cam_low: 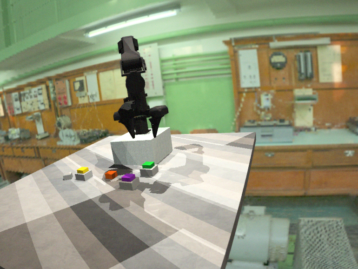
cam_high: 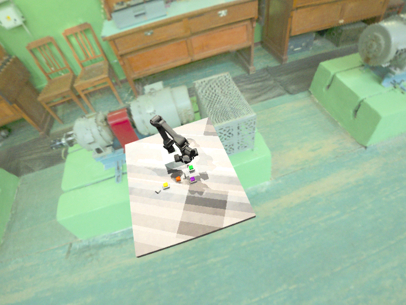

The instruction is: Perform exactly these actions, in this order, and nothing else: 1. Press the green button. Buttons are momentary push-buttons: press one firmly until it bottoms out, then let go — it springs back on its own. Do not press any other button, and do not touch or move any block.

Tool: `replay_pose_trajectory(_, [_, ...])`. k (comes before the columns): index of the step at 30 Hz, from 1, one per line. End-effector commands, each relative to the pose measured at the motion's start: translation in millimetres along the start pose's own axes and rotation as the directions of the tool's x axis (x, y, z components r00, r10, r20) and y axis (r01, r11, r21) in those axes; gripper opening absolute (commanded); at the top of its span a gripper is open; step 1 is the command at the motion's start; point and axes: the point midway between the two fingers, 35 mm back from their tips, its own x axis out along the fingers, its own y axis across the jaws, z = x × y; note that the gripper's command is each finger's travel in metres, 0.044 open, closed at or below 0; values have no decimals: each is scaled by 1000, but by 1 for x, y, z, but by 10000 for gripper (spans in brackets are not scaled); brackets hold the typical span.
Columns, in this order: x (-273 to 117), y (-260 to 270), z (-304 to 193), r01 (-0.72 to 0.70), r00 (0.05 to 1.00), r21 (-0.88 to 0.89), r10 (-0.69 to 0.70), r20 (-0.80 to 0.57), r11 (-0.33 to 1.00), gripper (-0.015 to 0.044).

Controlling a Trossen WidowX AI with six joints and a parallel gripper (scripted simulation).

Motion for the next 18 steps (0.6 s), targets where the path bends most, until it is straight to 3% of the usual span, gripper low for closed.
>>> replay_pose_trajectory(1, [3, 3, 3, 29, 999, -42, -28, 16, 999, 400])
replay_pose_trajectory(3, [3, 3, 3, 29, 999, -42, -28, 16, 999, 400])
replay_pose_trajectory(9, [63, 1, 4, 29, 999, -42, -29, 16, 999, 242])
replay_pose_trajectory(18, [65, 1, 3, 29, 999, -42, -29, 16, 999, 20])
